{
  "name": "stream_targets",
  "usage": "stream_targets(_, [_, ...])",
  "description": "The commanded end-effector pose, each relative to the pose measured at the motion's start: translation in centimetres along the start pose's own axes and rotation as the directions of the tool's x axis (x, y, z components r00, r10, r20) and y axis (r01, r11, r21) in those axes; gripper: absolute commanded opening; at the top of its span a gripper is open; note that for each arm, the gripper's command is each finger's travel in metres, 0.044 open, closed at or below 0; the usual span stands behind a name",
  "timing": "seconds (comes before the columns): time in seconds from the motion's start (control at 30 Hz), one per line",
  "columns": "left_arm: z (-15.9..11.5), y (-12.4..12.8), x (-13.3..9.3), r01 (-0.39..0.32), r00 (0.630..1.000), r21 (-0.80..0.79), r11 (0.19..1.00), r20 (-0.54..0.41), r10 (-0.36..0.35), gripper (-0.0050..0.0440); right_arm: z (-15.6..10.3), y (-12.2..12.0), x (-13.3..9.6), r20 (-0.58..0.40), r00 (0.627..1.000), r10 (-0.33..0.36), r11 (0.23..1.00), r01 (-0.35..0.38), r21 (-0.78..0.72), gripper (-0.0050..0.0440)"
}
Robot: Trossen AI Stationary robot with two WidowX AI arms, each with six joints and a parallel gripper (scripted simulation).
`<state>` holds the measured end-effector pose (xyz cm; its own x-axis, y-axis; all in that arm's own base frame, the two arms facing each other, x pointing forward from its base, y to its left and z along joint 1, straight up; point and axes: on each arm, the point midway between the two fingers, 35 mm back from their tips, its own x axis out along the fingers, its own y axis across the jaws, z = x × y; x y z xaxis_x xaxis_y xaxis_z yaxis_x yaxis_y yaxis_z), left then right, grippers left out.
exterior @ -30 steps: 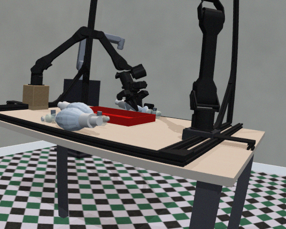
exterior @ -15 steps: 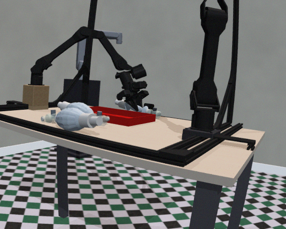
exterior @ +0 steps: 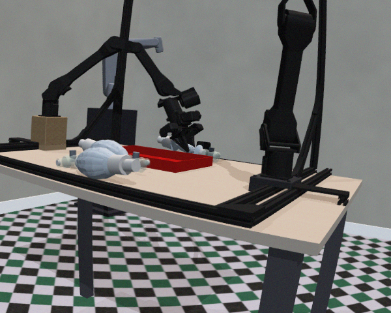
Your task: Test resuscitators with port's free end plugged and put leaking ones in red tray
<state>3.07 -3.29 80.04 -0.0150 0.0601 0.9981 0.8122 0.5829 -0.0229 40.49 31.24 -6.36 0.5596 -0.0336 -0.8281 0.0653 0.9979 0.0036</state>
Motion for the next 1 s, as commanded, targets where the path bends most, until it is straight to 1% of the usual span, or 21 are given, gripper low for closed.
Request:
stream_targets(0.0, [0.0, -0.1, 0.1, 0.002, 1.000, -0.027, 1.000, 0.004, -0.002, 0.0440, 0.0, 0.1, -0.1, 0.001, 1.000, 0.002, 1.000, -0.002, -0.001, 0.0000])
stream_targets(0.17, [1.2, -0.8, 0.3, 0.004, 0.999, -0.168, 0.986, 0.040, 0.003, 0.0440, 0.0, 0.1, -0.1, 0.001, 1.000, 0.002, 1.000, -0.002, -0.001, 0.0000])
stream_targets(0.33, [2.5, -1.1, 0.5, 0.005, 0.997, -0.304, 0.953, 0.075, 0.019, 0.0440, 0.0, 0.1, -0.1, 0.001, 1.000, 0.002, 1.000, -0.002, -0.001, 0.0000])
stream_targets(0.53, [2.5, -1.1, 0.5, 0.005, 0.997, -0.304, 0.953, 0.075, 0.019, 0.0440, 0.0, 0.1, -0.1, 0.001, 1.000, 0.002, 1.000, -0.002, -0.001, 0.0000])
stream_targets(0.6, [-1.4, -1.8, 0.0, -0.023, 0.999, -0.332, 0.943, -0.044, 0.008, 0.0440, 0.0, 0.1, 0.0, 0.001, 1.000, 0.002, 1.000, -0.002, 0.000, 0.0000])
stream_targets(0.7, [-6.6, -2.8, -1.1, -0.073, 0.979, -0.373, 0.925, -0.205, -0.005, 0.0440, 0.0, 0.1, 0.0, 0.001, 1.000, 0.002, 1.000, -0.002, 0.000, 0.0000])
stream_targets(0.8, [-10.7, -3.6, -2.6, -0.136, 0.933, -0.397, 0.908, -0.360, -0.017, 0.0440, 0.0, 0.1, 0.0, 0.001, 1.000, 0.002, 1.000, -0.002, 0.000, 0.0000])
stream_targets(0.9, [-15.6, -4.5, -4.9, -0.208, 0.862, -0.402, 0.892, -0.506, -0.027, 0.0440, 0.0, 0.1, 0.0, 0.001, 1.000, 0.002, 1.000, -0.002, 0.000, 0.0000])
stream_targets(0.93, [-16.5, -4.7, -5.3, -0.208, 0.862, -0.402, 0.892, -0.506, -0.027, 0.0440, 0.0, 0.1, 0.0, 0.001, 1.000, 0.002, 1.000, -0.002, 0.000, 0.0000])
stream_targets(0.97, [-16.5, -4.7, -5.3, -0.208, 0.862, -0.402, 0.892, -0.506, -0.027, 0.0440, 0.0, 0.1, 0.0, 0.001, 1.000, 0.002, 1.000, -0.002, 0.000, 0.0000])
